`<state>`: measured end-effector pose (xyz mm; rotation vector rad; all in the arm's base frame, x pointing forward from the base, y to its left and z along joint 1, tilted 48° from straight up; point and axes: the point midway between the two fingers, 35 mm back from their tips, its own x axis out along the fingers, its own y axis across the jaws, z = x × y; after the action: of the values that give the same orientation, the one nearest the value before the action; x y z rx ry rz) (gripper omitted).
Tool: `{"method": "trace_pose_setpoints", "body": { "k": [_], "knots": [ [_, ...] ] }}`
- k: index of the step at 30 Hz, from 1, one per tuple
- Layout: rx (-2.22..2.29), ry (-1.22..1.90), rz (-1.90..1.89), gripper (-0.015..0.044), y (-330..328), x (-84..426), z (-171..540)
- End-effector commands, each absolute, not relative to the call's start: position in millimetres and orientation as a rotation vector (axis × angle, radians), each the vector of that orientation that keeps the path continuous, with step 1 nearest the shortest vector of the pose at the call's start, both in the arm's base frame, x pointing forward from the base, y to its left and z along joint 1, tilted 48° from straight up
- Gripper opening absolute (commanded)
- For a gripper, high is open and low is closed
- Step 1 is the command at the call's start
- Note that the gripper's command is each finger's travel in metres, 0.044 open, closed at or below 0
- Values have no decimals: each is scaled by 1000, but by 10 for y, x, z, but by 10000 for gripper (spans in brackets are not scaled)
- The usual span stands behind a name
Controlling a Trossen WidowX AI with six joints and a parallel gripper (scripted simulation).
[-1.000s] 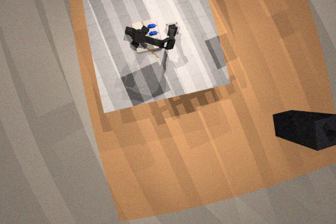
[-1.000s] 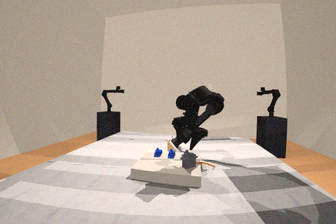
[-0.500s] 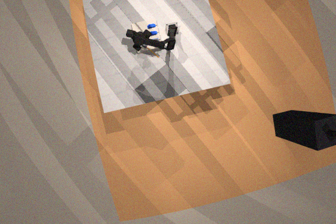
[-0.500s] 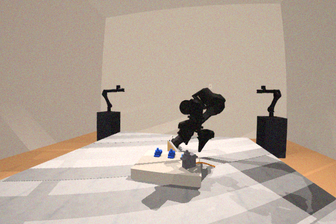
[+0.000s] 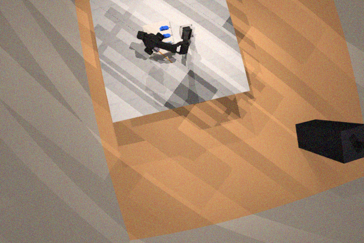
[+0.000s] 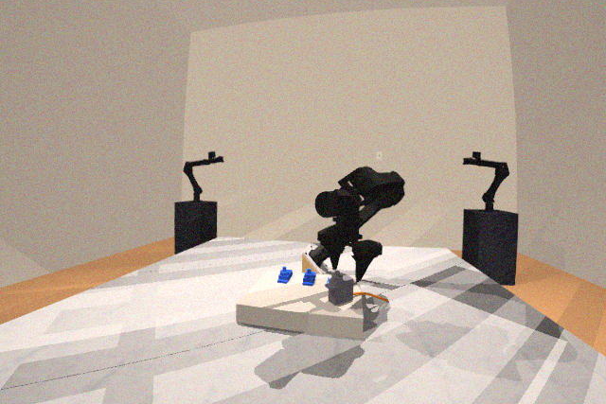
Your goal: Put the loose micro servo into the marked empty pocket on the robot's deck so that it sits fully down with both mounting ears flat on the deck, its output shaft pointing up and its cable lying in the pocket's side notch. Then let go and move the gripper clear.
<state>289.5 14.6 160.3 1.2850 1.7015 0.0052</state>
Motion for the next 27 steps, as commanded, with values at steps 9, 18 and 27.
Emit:
{"method": "trace_pose_setpoints", "body": {
  "k": [9, 18, 27],
  "knots": [
    [1294, 1708, 7, 414, 277, 2884, 1497],
    [1294, 1708, 7, 177, 277, 2884, 1497],
    [1294, 1708, 7, 39, 272, 2884, 1501]
  ]
}}
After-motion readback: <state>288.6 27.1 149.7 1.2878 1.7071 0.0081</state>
